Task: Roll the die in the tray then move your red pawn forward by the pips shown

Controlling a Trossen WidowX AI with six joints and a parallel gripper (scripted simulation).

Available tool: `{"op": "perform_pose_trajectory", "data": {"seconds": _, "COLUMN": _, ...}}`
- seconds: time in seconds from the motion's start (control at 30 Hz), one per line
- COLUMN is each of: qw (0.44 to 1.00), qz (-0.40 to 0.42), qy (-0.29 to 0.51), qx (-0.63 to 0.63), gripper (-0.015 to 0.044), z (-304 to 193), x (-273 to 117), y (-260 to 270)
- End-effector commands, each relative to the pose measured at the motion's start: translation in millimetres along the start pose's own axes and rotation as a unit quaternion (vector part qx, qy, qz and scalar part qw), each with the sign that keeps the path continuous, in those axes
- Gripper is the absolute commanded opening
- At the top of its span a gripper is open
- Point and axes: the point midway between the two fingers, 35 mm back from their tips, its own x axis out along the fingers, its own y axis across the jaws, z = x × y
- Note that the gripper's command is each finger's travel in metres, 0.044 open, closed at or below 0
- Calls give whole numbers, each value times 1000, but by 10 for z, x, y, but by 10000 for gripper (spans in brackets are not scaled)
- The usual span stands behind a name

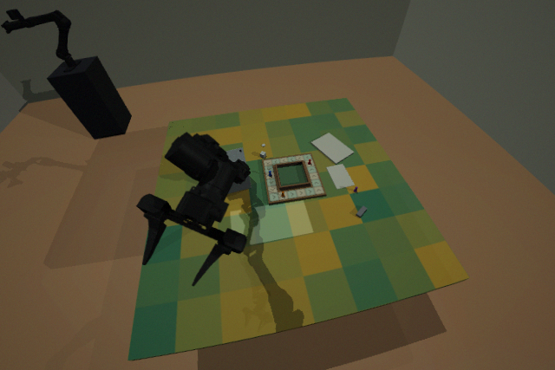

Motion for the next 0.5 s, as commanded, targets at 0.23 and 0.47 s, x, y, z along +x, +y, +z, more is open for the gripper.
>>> {"op": "perform_pose_trajectory", "data": {"seconds": 0.23, "qw": 992, "qz": 121, "qy": 13, "qx": 14, "gripper": 275, "z": -272, "x": 70, "y": 1047}}
{"op": "perform_pose_trajectory", "data": {"seconds": 0.47, "qw": 970, "qz": 236, "qy": 51, "qx": 36, "gripper": 275, "z": -607, "x": -153, "y": 2047}}
